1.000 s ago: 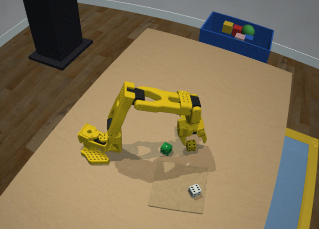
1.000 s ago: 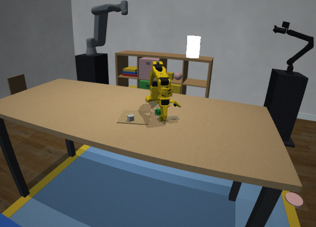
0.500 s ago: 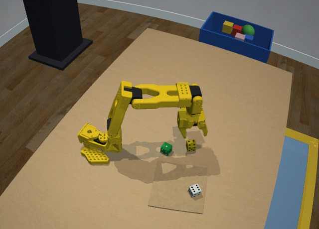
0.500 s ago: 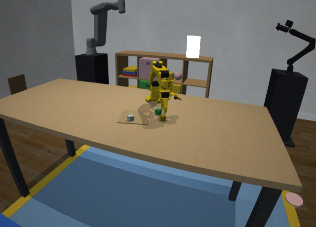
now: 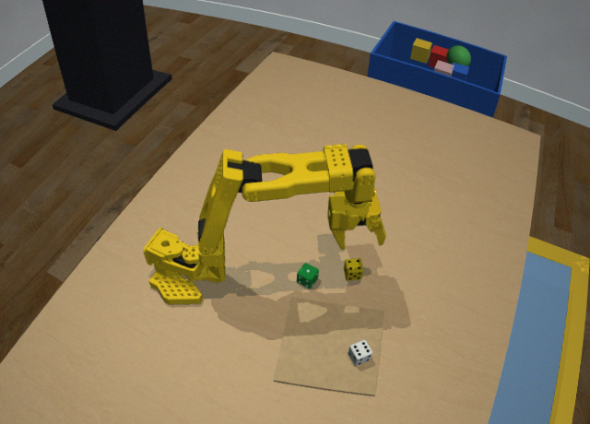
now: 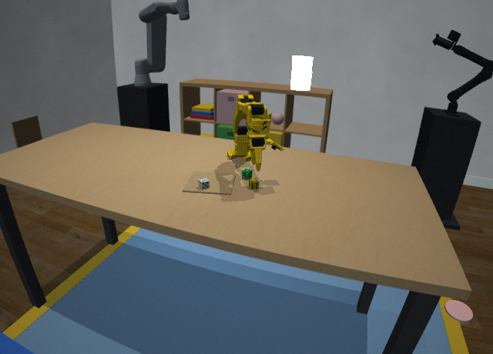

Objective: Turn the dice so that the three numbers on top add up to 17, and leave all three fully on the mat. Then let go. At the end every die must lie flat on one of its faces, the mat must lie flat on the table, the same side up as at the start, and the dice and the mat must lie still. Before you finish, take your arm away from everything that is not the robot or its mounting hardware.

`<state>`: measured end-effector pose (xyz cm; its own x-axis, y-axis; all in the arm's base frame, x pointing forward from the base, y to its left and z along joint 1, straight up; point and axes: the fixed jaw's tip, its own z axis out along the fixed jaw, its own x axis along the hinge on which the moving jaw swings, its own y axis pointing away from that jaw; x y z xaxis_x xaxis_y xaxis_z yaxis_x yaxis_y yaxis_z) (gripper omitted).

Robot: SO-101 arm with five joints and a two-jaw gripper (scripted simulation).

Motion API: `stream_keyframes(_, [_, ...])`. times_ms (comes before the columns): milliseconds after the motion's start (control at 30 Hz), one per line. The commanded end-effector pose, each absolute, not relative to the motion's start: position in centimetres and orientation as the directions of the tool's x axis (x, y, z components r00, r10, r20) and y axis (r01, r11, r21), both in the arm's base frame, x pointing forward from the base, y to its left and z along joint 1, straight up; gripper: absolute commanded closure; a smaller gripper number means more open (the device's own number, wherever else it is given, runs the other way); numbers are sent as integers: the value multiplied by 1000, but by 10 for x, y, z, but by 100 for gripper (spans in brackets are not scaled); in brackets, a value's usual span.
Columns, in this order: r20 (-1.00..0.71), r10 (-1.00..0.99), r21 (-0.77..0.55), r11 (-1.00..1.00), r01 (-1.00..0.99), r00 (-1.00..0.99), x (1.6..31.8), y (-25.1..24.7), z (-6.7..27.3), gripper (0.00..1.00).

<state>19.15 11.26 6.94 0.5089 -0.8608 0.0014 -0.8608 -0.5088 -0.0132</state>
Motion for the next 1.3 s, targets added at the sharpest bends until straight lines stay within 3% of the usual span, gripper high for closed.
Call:
stream_keyframes(0, [1,-862,-89,-505,-858,507,198,114,84,67])
stream_keyframes(933, [-7,-904,-87,-425,-901,427,198,115,83,67])
stream_keyframes(1267, [-27,-979,-79,-199,-977,201,198,120,81,67])
